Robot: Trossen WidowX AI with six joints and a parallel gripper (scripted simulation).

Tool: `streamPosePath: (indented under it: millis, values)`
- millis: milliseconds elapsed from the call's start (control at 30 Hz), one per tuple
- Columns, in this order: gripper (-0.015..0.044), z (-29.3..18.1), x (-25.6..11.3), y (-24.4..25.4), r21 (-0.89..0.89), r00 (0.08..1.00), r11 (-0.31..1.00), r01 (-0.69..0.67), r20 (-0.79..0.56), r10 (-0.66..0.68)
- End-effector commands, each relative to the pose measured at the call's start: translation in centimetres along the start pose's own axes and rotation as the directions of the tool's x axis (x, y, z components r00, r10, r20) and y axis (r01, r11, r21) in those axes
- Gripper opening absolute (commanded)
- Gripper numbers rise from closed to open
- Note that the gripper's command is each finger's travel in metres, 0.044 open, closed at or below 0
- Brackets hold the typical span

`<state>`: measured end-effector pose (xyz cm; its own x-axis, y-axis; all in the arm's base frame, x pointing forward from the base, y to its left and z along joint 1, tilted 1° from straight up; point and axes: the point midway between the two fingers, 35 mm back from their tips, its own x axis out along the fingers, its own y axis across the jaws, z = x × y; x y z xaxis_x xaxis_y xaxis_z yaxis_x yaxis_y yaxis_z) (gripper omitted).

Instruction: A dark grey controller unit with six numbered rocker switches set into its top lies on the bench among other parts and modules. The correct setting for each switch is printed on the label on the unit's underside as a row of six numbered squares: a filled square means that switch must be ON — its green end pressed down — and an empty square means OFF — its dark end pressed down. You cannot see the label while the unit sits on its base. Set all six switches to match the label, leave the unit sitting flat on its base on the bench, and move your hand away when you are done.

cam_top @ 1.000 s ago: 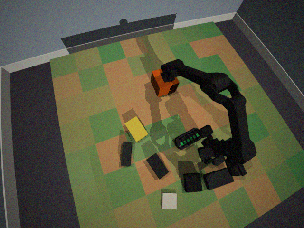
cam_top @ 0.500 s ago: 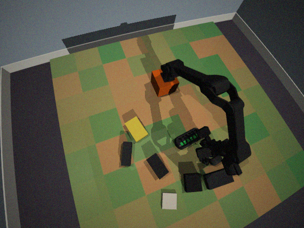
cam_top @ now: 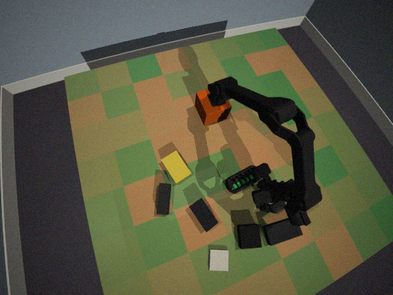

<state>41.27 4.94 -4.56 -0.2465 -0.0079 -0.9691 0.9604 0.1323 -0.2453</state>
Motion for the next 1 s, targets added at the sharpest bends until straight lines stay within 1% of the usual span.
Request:
streamPosePath:
  millis: [0, 967]
  values:
    - [0.0, 0.0, 0.2, -0.3, 0.006, 1.0, 1.0, 0.006, 0.003, -0.006]
    - [0.0, 0.0, 0.6, -1.3, 0.006, 1.0, 1.0, 0.007, 0.003, -0.007]
